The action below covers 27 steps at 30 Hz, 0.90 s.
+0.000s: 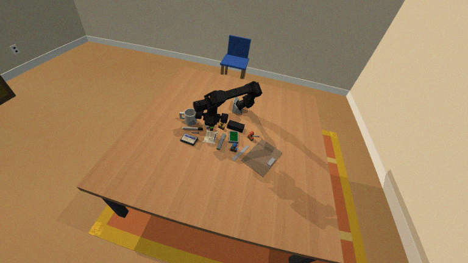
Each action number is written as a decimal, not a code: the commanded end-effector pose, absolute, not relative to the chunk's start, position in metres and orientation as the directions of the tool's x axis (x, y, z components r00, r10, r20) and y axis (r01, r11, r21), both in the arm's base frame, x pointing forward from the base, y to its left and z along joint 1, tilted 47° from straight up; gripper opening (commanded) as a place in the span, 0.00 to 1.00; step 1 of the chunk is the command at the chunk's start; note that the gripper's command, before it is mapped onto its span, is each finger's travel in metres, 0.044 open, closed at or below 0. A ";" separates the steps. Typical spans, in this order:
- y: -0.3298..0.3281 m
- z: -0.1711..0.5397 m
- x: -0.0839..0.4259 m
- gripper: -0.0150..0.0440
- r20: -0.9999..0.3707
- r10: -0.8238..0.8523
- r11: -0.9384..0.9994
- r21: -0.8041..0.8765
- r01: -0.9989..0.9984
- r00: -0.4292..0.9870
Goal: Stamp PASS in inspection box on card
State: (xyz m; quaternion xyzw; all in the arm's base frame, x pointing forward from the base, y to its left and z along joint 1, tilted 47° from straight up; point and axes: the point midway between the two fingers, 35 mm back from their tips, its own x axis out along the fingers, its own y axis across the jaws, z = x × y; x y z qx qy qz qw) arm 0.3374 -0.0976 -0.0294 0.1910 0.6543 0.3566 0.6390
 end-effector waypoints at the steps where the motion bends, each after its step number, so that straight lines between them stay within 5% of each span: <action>1: -0.089 -0.013 0.336 0.25 -0.704 0.701 0.676 0.706 -0.209 -0.110; 27: -0.011 0.085 0.293 0.25 -0.704 0.701 0.677 0.707 -0.206 -0.111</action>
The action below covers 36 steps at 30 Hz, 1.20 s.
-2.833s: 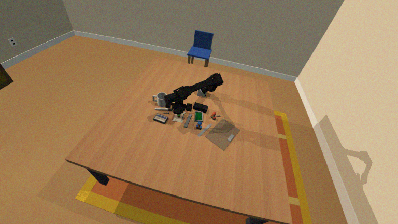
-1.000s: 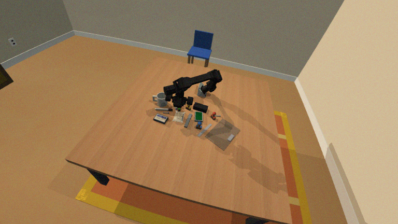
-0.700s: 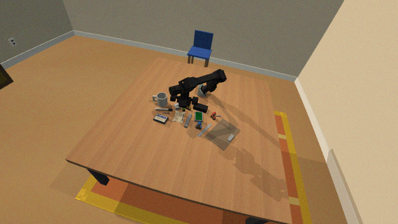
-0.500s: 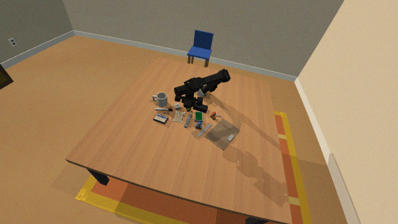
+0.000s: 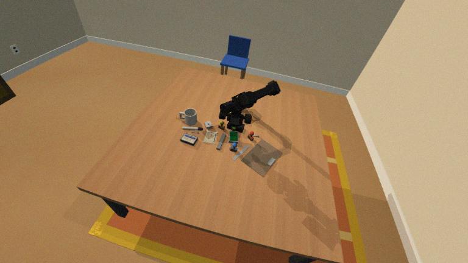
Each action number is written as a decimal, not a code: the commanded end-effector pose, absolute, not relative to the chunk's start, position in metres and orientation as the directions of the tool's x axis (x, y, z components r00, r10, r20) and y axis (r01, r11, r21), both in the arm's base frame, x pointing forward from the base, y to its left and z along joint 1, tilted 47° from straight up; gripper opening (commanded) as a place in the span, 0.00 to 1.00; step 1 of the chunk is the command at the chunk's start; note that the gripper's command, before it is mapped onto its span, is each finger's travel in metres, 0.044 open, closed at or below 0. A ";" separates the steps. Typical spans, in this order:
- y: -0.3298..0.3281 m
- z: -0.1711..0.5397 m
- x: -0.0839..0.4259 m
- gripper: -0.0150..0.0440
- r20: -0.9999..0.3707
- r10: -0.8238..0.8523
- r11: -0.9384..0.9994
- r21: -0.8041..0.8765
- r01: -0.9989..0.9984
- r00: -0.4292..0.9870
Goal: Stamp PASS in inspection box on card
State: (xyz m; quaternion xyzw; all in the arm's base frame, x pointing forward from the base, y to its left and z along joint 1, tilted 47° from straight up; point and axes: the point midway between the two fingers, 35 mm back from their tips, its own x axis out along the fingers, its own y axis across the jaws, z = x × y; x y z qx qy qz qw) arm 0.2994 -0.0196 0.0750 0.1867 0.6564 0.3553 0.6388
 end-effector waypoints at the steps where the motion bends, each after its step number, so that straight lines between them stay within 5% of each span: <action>1: -0.008 0.088 0.290 0.25 -0.704 0.702 0.677 0.707 -0.206 -0.111; 36: 0.056 0.120 0.229 0.25 -0.698 0.707 0.670 0.713 -0.205 -0.115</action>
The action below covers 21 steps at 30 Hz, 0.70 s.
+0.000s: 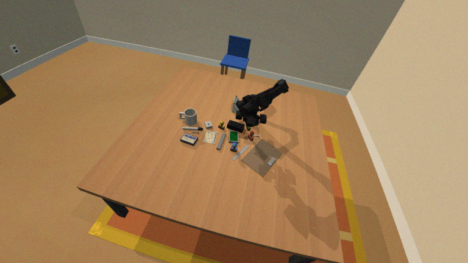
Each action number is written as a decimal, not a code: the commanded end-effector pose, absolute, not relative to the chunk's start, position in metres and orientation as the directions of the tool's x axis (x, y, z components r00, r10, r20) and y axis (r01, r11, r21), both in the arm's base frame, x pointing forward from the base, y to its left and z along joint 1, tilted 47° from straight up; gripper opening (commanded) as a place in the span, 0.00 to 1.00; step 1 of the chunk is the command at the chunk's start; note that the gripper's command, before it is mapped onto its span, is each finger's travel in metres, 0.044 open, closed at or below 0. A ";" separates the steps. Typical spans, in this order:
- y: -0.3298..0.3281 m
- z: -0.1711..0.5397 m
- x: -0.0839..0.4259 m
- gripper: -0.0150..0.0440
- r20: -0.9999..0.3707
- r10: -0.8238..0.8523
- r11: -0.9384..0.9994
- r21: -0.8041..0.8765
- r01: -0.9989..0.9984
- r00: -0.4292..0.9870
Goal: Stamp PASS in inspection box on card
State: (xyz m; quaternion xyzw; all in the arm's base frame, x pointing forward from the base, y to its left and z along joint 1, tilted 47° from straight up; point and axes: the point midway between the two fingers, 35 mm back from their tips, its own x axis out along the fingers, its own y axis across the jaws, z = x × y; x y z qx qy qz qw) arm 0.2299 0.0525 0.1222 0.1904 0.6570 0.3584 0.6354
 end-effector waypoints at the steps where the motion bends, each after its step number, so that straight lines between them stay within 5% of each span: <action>1: 0.058 0.119 0.229 0.25 -0.698 0.707 0.670 0.713 -0.205 -0.115; 21: 0.081 0.097 0.226 0.25 -0.697 0.708 0.669 0.714 -0.206 -0.115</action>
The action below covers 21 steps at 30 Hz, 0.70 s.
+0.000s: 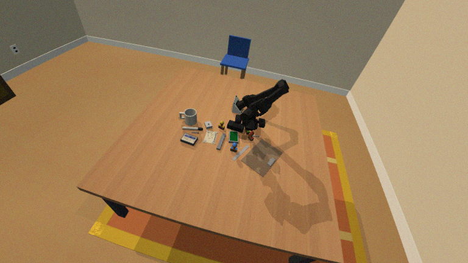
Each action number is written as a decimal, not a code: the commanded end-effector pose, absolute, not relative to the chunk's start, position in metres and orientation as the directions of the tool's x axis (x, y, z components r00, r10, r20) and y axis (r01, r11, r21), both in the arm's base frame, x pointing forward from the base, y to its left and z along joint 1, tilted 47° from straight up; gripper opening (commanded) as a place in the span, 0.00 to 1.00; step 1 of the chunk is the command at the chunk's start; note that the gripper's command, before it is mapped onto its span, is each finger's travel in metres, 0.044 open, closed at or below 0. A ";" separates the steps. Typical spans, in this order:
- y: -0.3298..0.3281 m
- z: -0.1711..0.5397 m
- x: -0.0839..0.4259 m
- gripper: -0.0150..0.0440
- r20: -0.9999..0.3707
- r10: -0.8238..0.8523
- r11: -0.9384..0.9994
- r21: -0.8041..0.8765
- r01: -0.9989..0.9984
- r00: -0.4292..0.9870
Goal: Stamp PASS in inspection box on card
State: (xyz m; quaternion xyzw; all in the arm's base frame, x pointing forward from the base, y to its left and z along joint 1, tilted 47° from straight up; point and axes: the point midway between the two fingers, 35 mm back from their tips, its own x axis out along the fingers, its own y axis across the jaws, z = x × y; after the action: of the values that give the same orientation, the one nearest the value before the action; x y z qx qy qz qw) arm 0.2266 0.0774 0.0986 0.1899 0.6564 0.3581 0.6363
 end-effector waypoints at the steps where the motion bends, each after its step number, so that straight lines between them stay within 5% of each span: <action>1: 0.082 0.096 0.225 0.25 -0.697 0.708 0.669 0.714 -0.206 -0.115; 11: 0.093 0.086 0.222 0.25 -0.694 0.711 0.666 0.717 -0.206 -0.116; 21: 0.090 0.087 0.223 0.68 -0.697 0.707 0.669 0.714 -0.207 -0.119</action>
State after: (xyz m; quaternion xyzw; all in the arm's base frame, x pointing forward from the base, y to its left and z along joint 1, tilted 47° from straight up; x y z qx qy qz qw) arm 0.2229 0.0904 0.0870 0.1912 0.6559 0.3591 0.6358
